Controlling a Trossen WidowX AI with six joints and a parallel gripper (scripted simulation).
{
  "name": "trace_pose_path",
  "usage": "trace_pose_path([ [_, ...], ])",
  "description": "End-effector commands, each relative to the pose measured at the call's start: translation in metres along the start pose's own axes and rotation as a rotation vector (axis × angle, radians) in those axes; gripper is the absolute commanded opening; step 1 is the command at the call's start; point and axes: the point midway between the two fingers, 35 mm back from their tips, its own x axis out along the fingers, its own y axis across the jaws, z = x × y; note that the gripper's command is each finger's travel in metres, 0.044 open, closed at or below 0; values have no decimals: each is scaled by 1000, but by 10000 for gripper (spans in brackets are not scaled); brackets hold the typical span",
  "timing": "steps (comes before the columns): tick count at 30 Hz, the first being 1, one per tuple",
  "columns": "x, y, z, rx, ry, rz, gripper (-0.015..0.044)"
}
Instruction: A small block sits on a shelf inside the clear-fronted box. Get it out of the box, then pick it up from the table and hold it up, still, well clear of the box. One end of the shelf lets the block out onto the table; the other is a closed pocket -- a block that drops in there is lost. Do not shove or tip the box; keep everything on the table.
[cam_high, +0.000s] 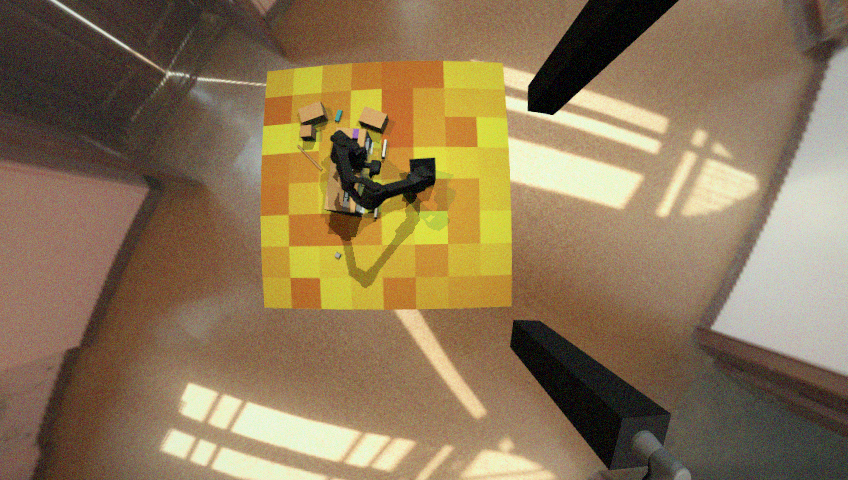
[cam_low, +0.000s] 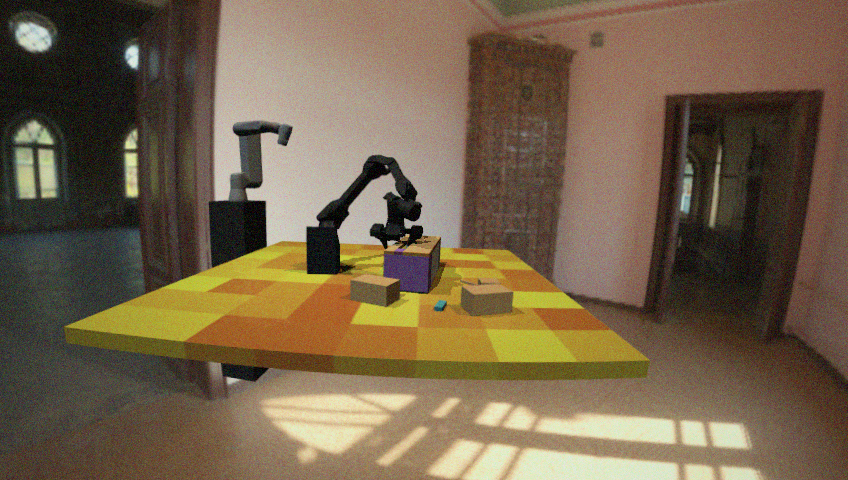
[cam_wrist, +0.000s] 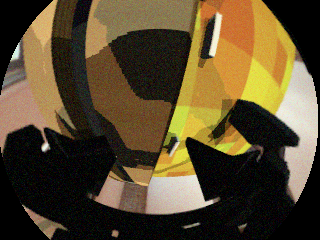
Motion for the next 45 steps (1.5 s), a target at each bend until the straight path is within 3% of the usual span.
trace_pose_path([
  [1,3,0,-8,-3,1,1,400],
  [45,21,1,-61,-2,4,0,400],
])
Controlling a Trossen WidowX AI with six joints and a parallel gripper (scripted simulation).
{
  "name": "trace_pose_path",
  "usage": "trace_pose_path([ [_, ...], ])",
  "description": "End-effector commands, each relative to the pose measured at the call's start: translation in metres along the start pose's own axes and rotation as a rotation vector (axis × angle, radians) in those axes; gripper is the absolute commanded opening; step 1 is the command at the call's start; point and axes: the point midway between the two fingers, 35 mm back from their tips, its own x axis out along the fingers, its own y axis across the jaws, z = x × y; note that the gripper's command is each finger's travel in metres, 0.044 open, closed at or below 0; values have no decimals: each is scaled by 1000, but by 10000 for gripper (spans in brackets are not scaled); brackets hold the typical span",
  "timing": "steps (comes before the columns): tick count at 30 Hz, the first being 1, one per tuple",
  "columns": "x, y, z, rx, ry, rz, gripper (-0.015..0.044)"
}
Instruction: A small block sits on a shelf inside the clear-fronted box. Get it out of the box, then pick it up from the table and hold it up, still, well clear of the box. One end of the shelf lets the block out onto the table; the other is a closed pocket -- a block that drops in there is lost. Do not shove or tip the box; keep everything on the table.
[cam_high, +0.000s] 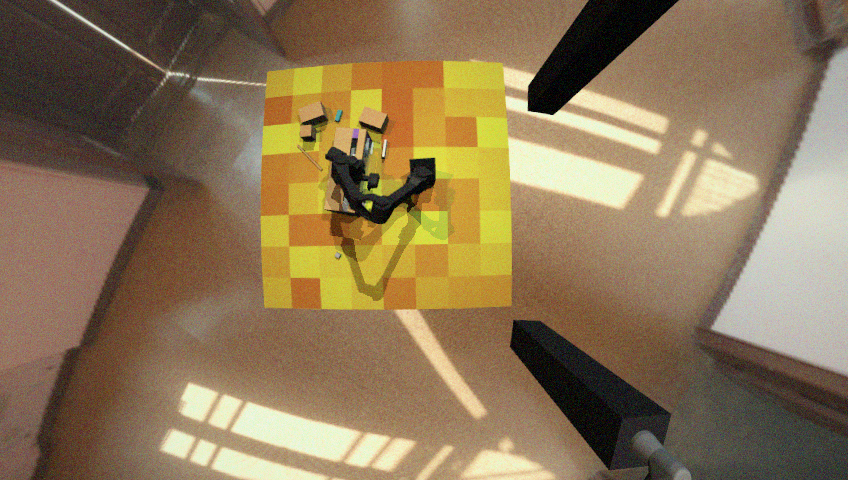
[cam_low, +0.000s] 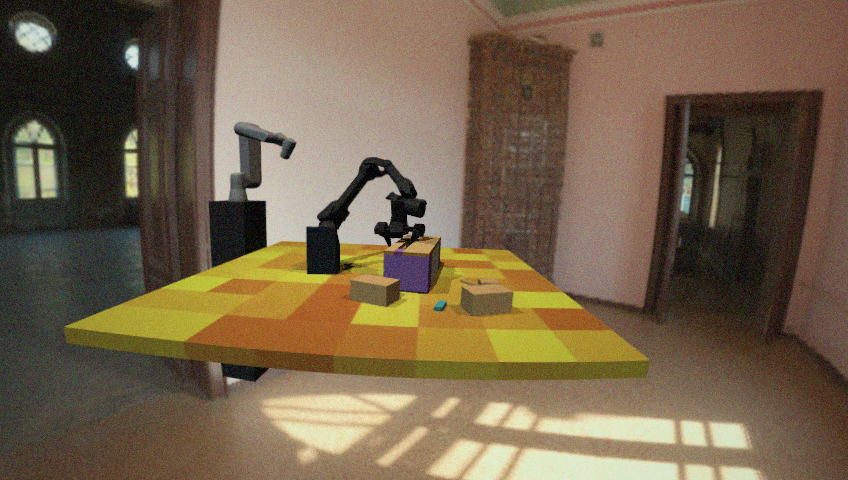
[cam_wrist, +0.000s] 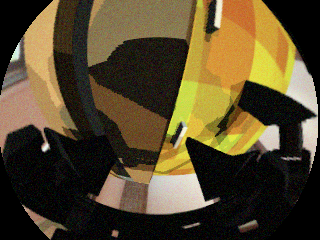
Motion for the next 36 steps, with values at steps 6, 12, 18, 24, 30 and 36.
trace_pose_path([
  [6,4,0,-11,-7,2,-2,400],
  [12,6,0,-16,-7,3,-3,400],
  [18,9,0,-23,-7,3,-3,400],
  [24,11,0,-30,-7,3,-3,400],
  [30,13,0,-37,-7,4,-3,400],
  [36,16,0,-44,-7,4,-3,400],
])
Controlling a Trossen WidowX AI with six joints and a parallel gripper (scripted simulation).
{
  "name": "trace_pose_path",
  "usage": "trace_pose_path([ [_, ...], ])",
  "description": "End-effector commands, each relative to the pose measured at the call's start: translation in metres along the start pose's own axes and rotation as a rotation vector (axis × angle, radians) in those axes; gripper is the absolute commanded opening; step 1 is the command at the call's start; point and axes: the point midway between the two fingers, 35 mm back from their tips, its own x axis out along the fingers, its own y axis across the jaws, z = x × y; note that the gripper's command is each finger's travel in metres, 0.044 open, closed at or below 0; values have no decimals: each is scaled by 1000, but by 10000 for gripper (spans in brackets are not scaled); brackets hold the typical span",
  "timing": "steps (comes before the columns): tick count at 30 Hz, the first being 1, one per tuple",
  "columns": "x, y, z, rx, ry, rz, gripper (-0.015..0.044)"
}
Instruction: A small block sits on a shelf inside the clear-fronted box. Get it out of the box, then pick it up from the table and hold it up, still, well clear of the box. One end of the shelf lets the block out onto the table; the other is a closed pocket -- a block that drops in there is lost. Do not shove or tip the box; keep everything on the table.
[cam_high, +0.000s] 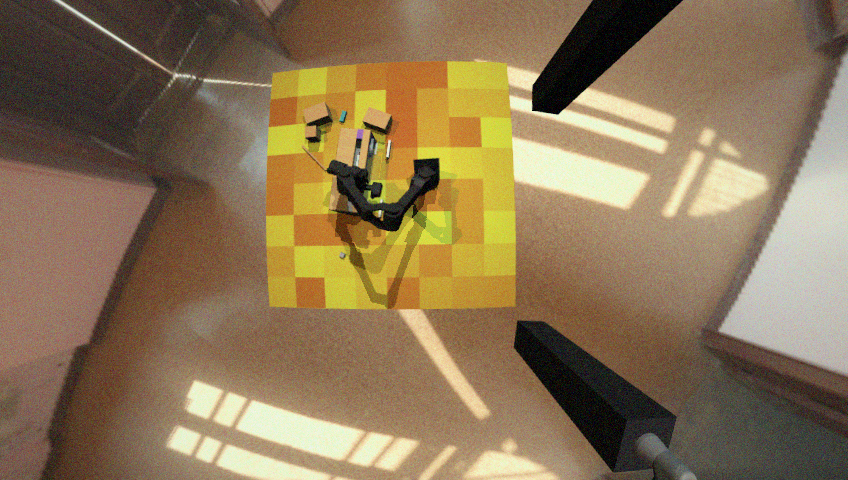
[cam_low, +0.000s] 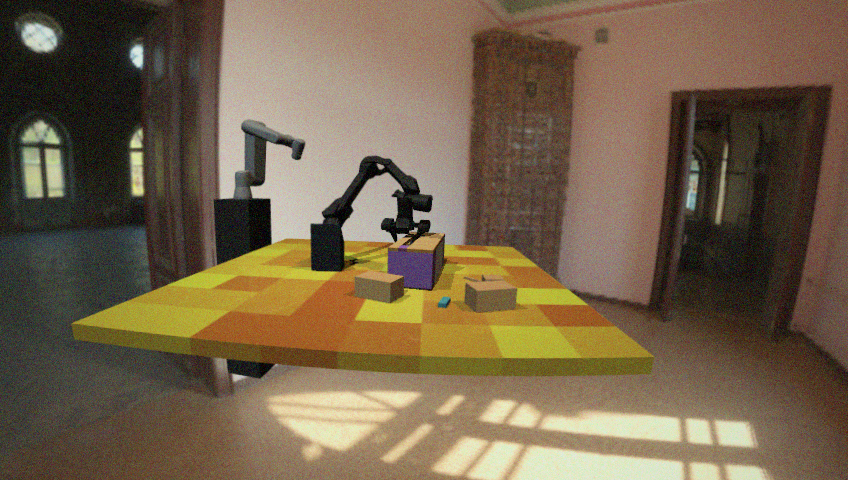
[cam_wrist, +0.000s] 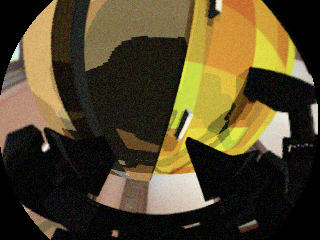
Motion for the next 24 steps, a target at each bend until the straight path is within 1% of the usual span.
trace_pose_path([
  [1,3,0,-8,-10,3,0,400],
  [13,2,0,-12,-9,3,0,400],
  [16,-13,2,-15,-8,-3,2,400],
  [21,-53,0,-27,-5,-3,-2,400],
  [24,-55,0,-28,-4,-3,-2,400],
])
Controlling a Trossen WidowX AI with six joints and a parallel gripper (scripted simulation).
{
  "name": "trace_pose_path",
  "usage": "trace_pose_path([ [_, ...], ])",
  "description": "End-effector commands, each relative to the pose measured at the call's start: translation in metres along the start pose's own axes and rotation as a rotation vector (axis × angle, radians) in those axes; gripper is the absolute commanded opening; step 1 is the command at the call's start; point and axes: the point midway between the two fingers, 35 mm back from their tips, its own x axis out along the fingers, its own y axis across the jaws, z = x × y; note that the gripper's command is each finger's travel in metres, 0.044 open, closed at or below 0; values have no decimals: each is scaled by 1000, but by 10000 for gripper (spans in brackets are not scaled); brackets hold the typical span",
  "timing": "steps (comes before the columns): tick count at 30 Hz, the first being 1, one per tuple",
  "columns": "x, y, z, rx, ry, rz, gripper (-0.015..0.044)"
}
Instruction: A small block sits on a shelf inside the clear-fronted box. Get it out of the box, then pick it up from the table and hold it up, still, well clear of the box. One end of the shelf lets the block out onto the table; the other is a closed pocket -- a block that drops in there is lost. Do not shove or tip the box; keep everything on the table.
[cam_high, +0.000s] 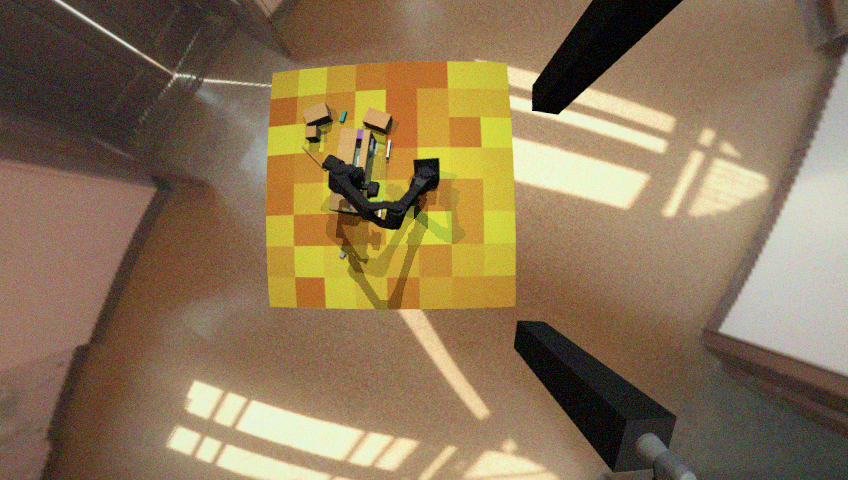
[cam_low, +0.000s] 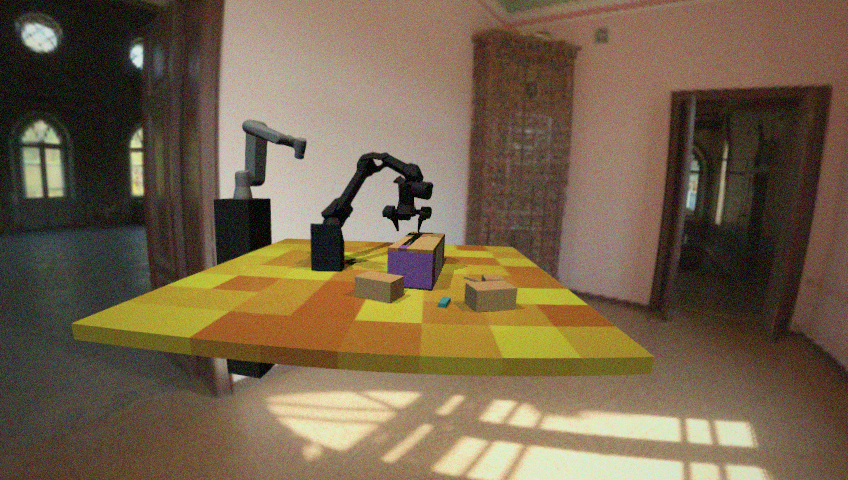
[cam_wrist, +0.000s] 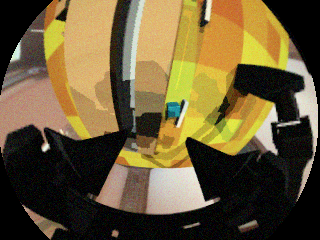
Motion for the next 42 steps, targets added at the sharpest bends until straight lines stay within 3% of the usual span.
trace_pose_path([
  [1,-11,-2,-4,-4,-2,-9,400],
  [8,-7,-2,-3,2,1,-4,400],
  [10,-12,0,-4,-78,-32,1,348],
  [13,-14,-4,-7,-412,-77,4,285],
  [25,-14,-20,-16,-1805,-235,-85,285],
  [42,-14,-31,-22,-2799,-361,-313,285],
])
